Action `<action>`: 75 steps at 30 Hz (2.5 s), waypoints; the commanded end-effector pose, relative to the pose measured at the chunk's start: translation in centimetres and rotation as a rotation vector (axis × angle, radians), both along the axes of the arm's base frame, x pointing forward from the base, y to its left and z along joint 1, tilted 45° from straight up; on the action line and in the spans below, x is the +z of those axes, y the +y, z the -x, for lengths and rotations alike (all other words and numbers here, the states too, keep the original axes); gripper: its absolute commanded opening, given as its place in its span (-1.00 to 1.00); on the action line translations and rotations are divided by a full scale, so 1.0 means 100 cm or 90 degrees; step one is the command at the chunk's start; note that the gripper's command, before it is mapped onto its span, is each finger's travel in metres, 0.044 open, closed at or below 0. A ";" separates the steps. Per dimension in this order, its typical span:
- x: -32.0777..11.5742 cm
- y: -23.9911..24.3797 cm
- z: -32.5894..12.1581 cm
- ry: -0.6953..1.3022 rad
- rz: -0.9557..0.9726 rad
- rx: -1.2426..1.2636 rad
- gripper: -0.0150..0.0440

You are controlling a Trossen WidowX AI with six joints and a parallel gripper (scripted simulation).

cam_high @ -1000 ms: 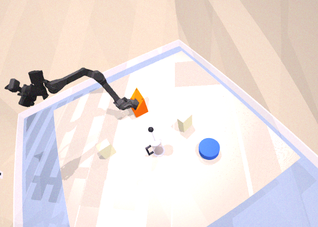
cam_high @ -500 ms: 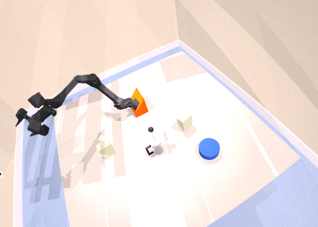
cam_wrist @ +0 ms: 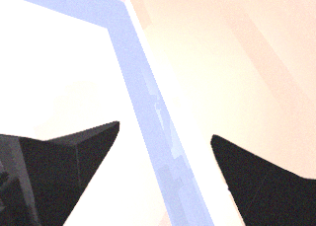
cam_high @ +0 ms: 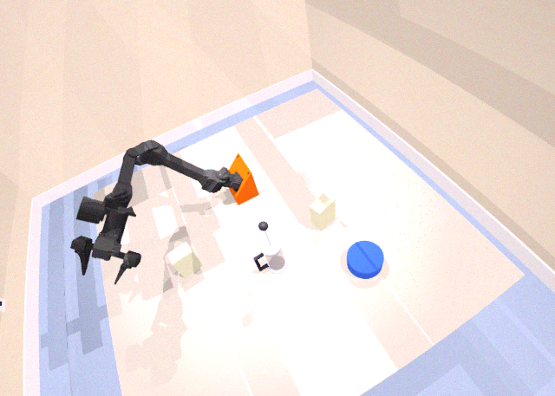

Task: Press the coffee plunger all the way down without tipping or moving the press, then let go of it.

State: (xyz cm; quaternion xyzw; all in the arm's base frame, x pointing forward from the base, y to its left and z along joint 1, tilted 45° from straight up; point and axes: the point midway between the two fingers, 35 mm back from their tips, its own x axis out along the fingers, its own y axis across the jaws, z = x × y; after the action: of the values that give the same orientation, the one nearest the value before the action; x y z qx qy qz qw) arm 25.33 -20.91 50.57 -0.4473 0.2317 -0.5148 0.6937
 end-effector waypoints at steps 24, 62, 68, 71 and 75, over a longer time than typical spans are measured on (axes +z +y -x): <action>-0.285 0.319 -0.096 0.080 -0.320 0.366 1.00; -0.358 0.289 -0.096 0.086 -0.324 0.393 1.00; -0.360 0.284 -0.103 0.085 -0.322 0.393 1.00; -0.360 0.284 -0.103 0.085 -0.322 0.393 0.82; -0.360 0.284 -0.103 0.085 -0.322 0.393 0.47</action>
State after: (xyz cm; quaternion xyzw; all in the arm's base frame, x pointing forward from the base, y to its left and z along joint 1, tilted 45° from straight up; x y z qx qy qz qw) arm 35.65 7.48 14.65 -0.3416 0.2490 -0.1808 0.8880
